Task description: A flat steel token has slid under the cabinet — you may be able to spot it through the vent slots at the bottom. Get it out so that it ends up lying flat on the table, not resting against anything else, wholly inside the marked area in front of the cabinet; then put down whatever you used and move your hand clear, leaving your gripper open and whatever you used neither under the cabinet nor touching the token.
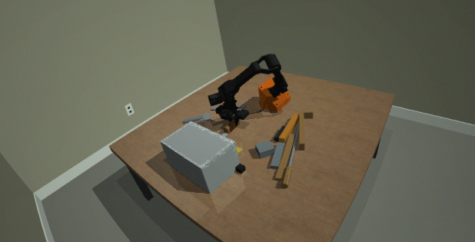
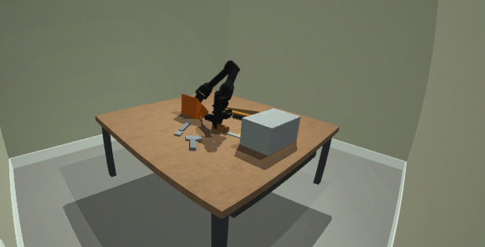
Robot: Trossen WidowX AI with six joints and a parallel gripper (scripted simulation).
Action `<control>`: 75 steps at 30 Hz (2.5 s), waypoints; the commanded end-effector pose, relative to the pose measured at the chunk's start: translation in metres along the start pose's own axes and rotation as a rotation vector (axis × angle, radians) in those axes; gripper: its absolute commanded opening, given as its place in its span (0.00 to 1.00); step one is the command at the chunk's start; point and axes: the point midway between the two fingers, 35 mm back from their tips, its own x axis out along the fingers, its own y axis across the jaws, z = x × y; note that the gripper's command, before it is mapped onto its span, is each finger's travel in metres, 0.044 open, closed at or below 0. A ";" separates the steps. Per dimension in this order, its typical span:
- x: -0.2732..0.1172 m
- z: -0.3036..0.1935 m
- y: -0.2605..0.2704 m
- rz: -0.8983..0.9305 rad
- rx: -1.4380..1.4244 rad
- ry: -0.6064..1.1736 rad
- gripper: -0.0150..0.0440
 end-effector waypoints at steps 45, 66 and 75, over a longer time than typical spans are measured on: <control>-0.001 0.055 0.000 -0.002 -0.003 -0.003 0.25; -0.001 0.077 0.001 -0.002 -0.004 -0.004 0.25; -0.001 0.085 0.001 -0.002 -0.004 -0.004 0.25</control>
